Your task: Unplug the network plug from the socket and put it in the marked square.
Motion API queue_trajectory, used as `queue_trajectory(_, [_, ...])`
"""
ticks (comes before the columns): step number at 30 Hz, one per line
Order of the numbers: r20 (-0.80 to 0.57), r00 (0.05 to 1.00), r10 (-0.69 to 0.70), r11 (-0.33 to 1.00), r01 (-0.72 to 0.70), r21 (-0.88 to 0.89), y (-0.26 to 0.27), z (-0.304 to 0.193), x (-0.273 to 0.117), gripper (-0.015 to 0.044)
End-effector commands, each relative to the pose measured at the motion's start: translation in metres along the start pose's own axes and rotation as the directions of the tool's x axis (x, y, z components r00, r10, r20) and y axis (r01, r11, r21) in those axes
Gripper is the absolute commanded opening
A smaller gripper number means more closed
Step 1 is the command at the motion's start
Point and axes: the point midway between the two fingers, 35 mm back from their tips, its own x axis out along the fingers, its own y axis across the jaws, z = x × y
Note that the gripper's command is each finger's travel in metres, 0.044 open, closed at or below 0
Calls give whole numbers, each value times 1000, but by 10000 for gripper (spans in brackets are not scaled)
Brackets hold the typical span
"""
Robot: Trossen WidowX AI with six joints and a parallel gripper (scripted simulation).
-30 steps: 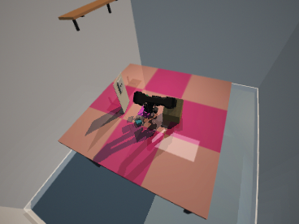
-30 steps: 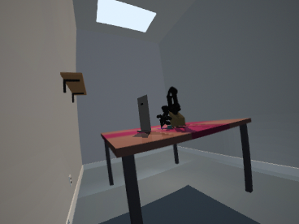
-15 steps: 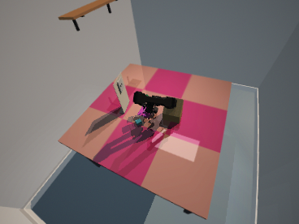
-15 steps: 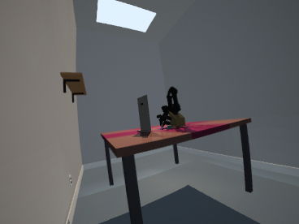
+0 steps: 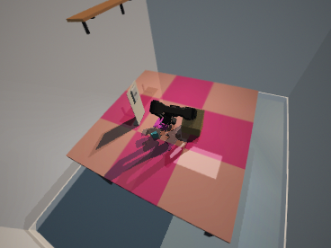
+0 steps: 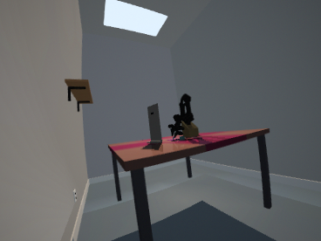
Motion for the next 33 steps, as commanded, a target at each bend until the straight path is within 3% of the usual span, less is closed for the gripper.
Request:
queue_trajectory(1, [3, 1000, 3, 1000, -3, -3, 0, 0, -4, 156])
queue_trajectory(33, [-3, 1000, 9, 1000, -9, -4, -3, -3, -21, 156])
